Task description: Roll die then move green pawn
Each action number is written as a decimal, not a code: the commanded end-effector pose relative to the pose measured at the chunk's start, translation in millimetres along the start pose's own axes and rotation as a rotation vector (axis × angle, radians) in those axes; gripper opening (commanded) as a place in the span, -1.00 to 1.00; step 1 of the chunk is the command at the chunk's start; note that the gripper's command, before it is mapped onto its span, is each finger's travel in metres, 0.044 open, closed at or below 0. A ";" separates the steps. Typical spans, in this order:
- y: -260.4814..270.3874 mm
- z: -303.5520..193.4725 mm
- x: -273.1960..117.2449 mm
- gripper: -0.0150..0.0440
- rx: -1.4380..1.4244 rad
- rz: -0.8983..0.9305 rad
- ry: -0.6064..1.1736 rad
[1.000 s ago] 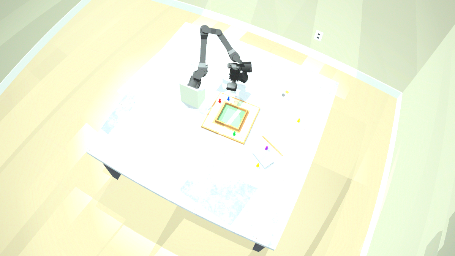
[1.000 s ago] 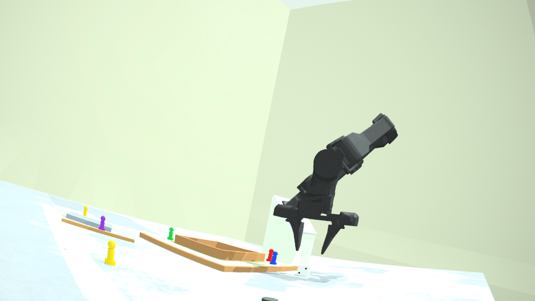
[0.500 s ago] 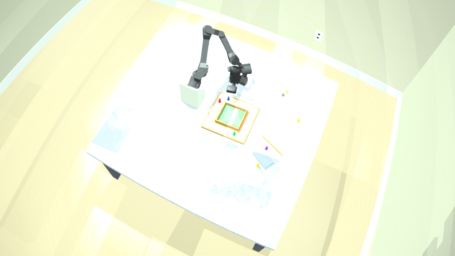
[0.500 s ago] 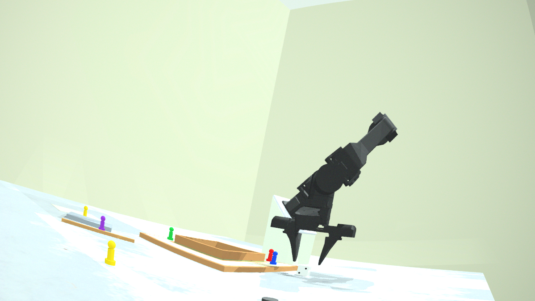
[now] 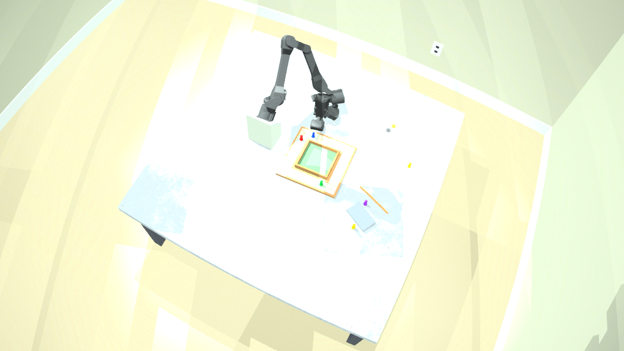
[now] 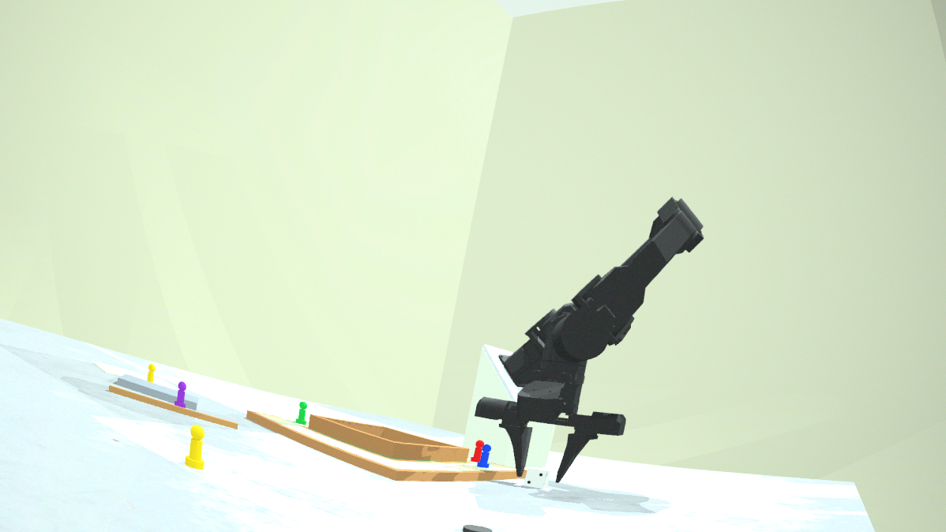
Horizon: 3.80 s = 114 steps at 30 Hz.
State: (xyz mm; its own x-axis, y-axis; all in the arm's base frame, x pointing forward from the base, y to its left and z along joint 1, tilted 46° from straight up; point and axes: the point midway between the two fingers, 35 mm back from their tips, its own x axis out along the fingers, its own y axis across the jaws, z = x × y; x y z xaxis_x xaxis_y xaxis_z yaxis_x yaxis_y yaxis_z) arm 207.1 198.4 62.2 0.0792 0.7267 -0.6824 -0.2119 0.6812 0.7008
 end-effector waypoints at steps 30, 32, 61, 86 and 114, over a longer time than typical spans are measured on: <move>-10.2 9.1 -67.7 -0.49 0.004 -0.050 -0.022; -8.5 6.8 -77.0 -0.49 0.004 -0.045 -0.015; -48.7 22.9 -111.5 -0.49 0.539 -0.029 -0.003; -152.9 39.8 -94.4 -0.49 1.394 -0.030 -0.017; -206.4 21.1 -70.8 -0.49 1.821 -0.360 -0.131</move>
State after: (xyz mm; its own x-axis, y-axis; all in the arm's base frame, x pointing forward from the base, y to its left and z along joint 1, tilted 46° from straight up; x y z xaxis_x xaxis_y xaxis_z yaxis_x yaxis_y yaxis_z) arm 267.3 7.8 -28.8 -0.0221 0.5510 -0.8342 0.9980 -0.0370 -0.0509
